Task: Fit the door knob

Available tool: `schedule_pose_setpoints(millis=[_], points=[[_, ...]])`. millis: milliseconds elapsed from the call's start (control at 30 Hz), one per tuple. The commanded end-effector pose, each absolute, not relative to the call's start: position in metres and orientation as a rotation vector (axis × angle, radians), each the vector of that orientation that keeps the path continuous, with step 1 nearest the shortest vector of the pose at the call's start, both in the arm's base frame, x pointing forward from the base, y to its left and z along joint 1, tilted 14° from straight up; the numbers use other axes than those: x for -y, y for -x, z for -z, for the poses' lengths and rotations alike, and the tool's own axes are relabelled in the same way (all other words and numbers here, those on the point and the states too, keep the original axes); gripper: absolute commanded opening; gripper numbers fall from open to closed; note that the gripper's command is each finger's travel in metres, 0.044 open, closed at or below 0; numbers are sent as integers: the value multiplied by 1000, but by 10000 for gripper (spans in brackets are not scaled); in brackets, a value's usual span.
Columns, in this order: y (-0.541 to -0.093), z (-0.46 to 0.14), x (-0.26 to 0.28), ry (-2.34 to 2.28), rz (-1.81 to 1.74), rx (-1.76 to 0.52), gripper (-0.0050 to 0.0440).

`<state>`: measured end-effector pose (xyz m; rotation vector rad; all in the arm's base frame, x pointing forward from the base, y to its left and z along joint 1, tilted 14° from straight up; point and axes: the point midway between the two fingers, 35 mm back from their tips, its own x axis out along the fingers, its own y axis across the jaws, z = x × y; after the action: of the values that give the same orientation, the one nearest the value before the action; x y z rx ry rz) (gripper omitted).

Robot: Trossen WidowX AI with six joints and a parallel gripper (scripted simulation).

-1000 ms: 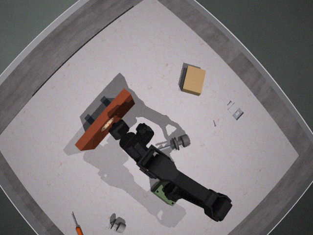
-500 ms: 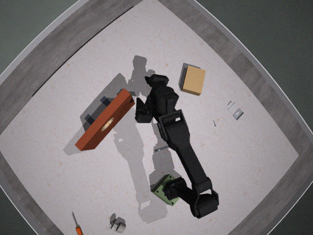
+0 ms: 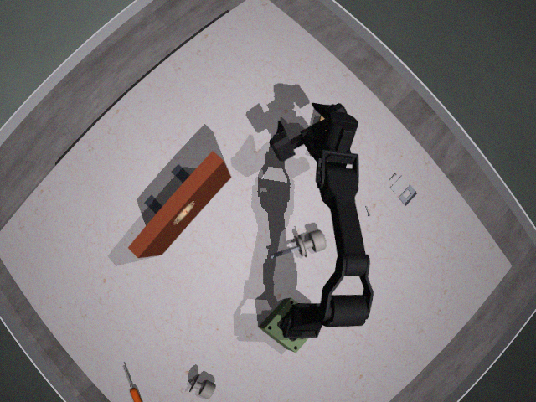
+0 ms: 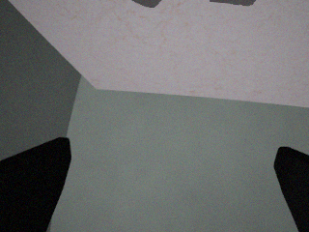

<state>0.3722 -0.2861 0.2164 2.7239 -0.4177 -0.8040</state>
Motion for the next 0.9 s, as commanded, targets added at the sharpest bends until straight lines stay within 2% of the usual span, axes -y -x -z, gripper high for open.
schedule_pose_setpoints(millis=[0, 267, 567, 767, 867], points=[[-376, -219, 301, -2786, 777, 448, 440], [-374, -218, 300, -2772, 786, 445, 440], [-270, -182, 270, -2263, 1074, 226, 440], [-217, -156, 243, -1982, 1184, 32, 440], [-208, -151, 238, -1900, 1189, -29, 440]])
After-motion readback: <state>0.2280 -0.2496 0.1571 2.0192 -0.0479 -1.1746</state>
